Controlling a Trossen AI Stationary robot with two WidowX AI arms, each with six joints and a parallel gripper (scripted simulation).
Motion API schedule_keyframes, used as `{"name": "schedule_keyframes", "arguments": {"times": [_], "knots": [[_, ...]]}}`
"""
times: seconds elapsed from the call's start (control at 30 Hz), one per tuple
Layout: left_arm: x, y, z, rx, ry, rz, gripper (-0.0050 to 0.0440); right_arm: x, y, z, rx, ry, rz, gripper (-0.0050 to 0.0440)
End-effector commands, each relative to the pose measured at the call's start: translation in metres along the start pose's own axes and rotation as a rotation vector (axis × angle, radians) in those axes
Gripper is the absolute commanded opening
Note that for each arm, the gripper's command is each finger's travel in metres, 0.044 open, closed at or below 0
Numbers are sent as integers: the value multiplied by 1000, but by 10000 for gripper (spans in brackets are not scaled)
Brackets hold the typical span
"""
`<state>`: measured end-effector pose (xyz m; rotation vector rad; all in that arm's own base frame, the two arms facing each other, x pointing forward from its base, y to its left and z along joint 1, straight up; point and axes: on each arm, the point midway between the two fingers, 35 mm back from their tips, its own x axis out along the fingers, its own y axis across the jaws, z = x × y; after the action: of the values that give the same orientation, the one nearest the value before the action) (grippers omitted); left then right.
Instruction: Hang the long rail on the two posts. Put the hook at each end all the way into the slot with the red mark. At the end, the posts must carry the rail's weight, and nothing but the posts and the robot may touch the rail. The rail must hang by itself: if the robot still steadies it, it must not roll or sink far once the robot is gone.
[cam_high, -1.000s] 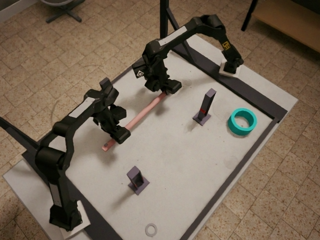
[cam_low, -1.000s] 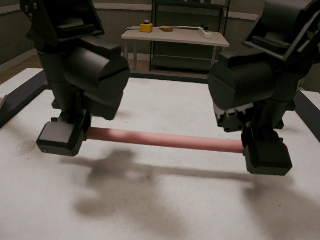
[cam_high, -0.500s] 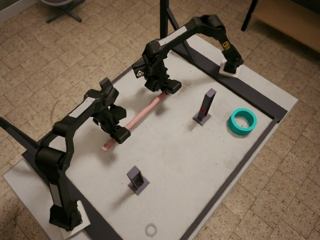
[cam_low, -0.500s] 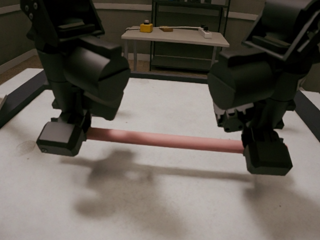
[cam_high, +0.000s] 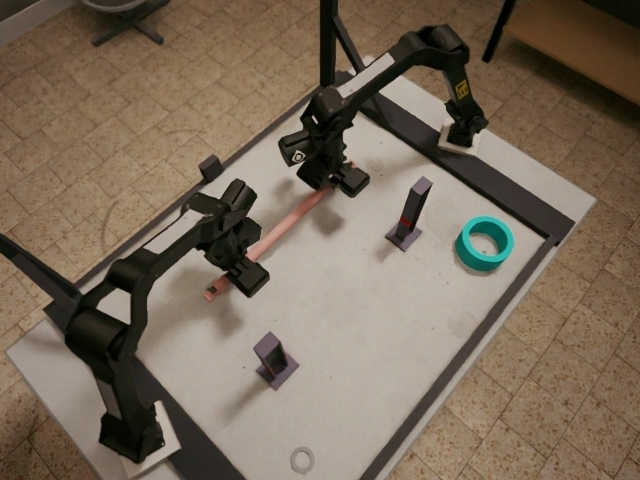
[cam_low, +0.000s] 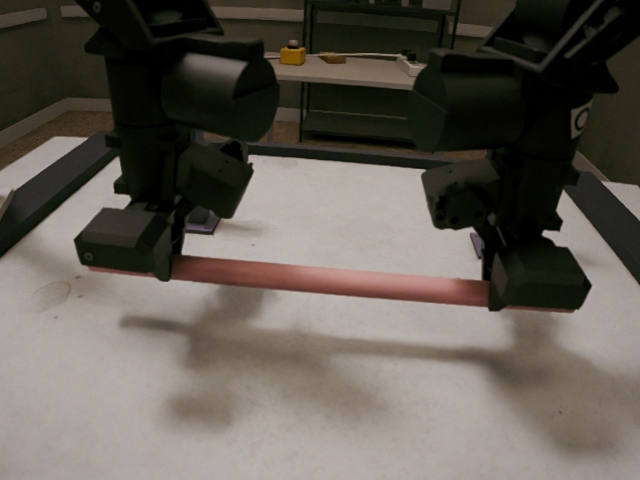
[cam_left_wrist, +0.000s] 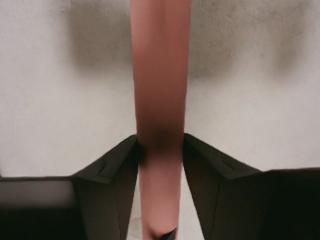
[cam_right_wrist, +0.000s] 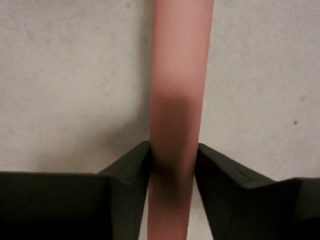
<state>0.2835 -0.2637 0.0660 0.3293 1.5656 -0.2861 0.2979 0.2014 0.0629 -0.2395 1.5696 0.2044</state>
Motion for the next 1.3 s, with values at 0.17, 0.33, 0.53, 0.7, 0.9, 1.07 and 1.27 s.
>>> {"name": "schedule_keyframes", "arguments": {"times": [0.17,0.33,0.53,0.7,0.9,1.07,1.27], "knots": [[-21,5,1,12,-50,-202,-50,-14,-5,2,-4,-40,194,-50],[-20,6,1,15,-50,-266,-50,-14,-7,2,-6,-40,258,-50],[-20,9,2,19,-50,-371,-50,-13,-10,2,-10,-40,363,-50],[-19,10,2,21,-50,-403,-50,-13,-11,2,-11,-41,395,-50],[-19,10,2,21,-50,-403,-50,-13,-11,2,-11,-41,395,-50],[-19,10,2,21,-50,-403,-50,-12,-11,2,-11,-41,395,-50],[-7,10,2,21,-50,-403,-50,-1,-11,2,-11,-41,395,-50]]}}
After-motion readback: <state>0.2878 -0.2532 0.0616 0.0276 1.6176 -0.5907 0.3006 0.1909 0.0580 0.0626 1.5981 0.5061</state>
